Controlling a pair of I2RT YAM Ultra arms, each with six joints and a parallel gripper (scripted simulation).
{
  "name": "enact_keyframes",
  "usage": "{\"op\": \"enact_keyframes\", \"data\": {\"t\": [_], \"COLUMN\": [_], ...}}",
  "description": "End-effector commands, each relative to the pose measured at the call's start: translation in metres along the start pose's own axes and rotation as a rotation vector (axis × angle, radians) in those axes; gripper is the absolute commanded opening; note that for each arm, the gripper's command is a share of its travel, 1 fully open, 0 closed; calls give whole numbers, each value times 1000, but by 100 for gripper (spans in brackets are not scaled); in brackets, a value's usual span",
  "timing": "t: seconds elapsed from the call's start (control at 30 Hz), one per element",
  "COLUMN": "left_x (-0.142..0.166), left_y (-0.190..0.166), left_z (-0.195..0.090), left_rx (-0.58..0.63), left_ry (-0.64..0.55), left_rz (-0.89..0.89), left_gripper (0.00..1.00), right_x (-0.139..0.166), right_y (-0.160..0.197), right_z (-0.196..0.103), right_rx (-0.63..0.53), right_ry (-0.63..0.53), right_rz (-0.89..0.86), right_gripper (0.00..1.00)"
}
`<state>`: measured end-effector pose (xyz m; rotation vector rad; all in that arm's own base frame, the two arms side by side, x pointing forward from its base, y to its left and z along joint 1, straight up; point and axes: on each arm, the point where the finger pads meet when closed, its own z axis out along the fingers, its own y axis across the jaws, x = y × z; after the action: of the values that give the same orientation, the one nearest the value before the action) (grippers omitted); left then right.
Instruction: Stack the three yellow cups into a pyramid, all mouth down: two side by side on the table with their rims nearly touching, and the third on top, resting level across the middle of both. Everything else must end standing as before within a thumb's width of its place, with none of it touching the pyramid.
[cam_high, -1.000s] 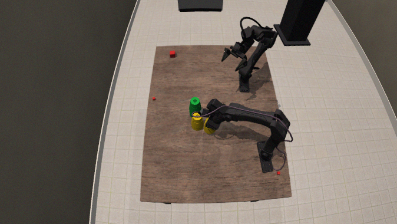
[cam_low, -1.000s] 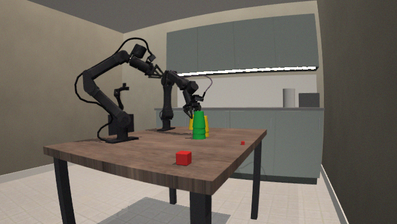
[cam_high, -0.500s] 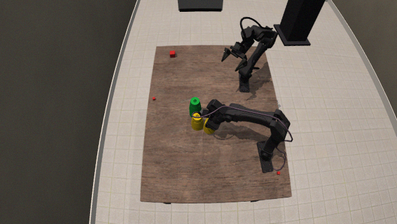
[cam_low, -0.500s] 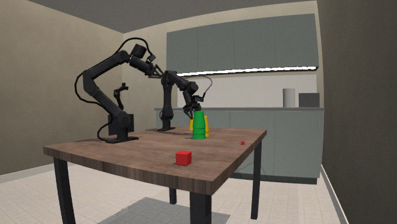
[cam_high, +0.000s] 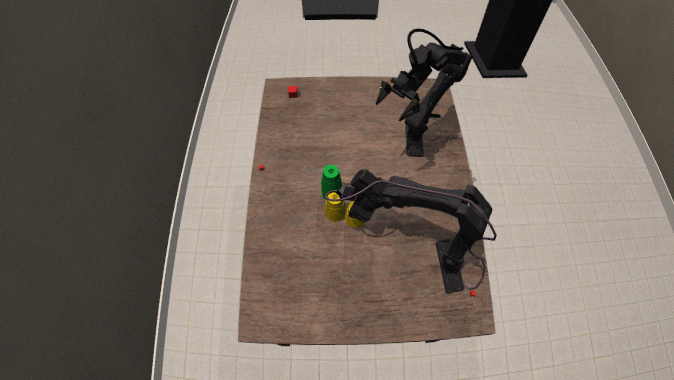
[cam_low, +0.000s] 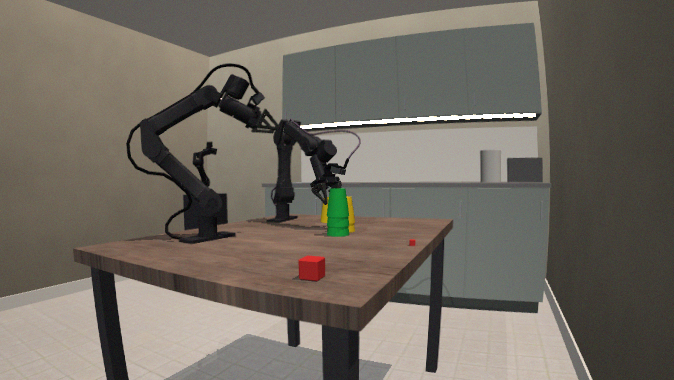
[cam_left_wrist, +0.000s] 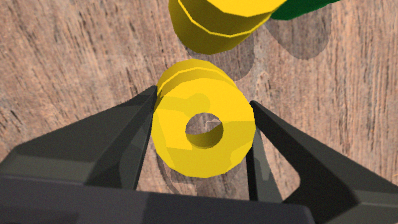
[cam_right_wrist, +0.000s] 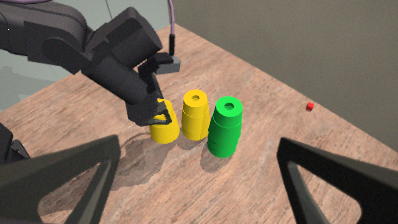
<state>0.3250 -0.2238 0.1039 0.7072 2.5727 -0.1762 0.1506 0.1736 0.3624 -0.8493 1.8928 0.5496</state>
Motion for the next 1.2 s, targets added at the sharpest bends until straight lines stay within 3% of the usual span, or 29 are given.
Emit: {"op": "enact_keyframes", "data": {"t": [0.0, 1.17], "left_x": [-13, 4], "left_y": [3, 1], "left_z": [-4, 19], "left_rx": [0, 1], "left_ry": [-48, -37], "left_rz": [-2, -1], "left_gripper": [0, 0], "right_x": [0, 0], "right_y": [1, 1], "right_z": [-4, -4], "right_rx": [-2, -2], "right_ry": [-11, -11], "right_rz": [2, 2], "right_gripper": [100, 100]}}
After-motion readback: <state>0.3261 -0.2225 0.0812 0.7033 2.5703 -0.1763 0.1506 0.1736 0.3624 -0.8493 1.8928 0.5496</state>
